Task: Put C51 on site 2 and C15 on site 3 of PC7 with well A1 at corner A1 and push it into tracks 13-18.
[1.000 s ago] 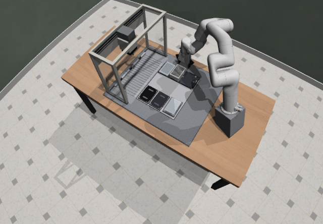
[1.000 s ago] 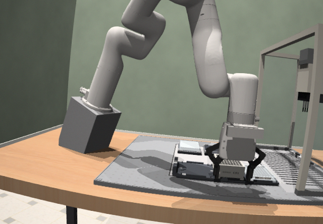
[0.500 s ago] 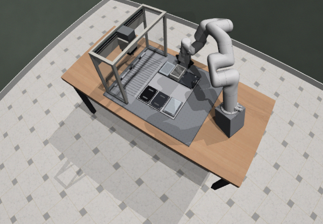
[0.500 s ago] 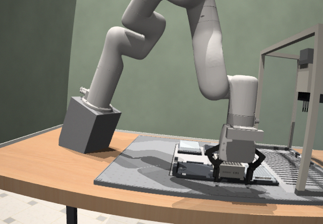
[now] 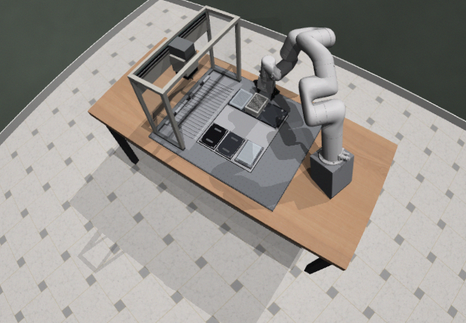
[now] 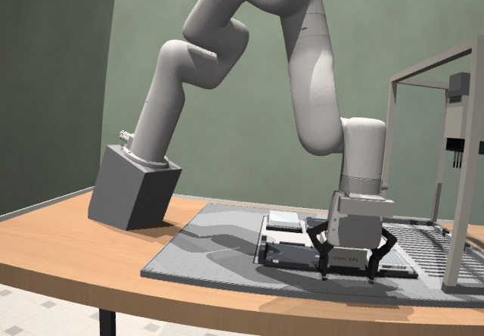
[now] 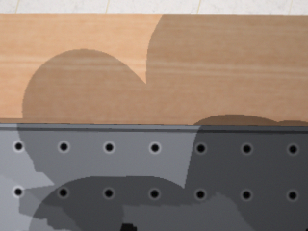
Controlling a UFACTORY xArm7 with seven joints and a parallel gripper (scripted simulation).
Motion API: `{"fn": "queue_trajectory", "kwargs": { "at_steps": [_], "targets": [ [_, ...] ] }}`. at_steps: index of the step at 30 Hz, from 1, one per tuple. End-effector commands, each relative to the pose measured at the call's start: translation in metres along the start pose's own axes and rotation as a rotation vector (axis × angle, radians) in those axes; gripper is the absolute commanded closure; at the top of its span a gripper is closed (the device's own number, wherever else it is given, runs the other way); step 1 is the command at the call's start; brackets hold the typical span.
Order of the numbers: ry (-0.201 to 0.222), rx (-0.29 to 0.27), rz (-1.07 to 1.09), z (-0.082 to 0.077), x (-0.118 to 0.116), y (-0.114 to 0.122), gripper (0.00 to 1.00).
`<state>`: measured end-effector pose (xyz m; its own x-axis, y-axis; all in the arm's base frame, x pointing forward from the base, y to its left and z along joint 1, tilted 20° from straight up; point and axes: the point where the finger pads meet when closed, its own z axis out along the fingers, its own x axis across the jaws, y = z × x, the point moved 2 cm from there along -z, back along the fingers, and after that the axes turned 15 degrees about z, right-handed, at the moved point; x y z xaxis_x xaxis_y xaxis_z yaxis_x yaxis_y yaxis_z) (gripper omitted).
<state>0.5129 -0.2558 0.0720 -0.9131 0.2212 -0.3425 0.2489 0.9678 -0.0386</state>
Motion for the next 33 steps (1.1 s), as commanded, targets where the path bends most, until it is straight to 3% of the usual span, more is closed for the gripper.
{"fn": "queue_trajectory", "kwargs": {
  "at_steps": [1, 33],
  "targets": [
    [-0.004, 0.002, 0.0, 0.0015, -0.0018, -0.0005, 0.0],
    [-0.004, 0.001, 0.0, 0.0049, -0.0002, 0.0058, 0.0]
  ]
}}
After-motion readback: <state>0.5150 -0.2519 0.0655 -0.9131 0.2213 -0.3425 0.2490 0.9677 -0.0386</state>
